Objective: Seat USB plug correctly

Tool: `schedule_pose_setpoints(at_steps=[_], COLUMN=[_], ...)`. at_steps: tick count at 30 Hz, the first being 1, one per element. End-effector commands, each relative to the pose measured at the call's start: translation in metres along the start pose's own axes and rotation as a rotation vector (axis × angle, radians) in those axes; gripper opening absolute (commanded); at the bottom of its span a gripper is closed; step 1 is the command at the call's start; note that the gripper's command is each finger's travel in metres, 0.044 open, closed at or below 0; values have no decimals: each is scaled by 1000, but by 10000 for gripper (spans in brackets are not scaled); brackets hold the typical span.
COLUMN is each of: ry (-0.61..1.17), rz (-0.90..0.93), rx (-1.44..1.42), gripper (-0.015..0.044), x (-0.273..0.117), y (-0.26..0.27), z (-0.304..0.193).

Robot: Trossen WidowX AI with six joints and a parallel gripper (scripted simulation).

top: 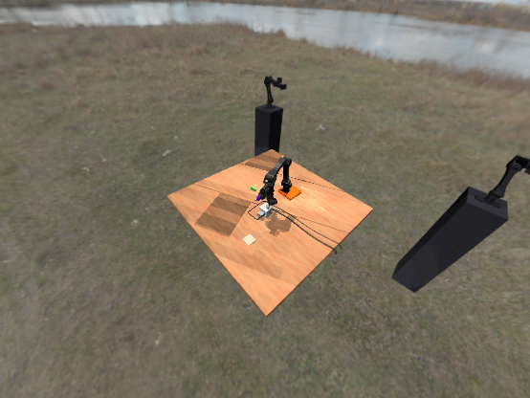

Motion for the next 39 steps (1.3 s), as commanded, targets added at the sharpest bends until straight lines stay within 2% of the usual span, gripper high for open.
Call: schedule_pose_setpoints(at_steps=[1, 35, 39], ry=[0, 0, 0], rz=[0, 0, 0], rx=[86, 976, 1015], gripper=[0, 0, 0], x=[0, 0, 0], y=[0, 0, 0], z=[0, 0, 0])
Point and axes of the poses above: the point midway between the two fingers, 35 mm back from their tips, its own x axis out along the fingers, its own y axis across the jaws, z = x × y, the point moved 3 cm from there along -x, back along the fingers, and after that the axes turned 7 degrees about x, right-handed, at the moved point
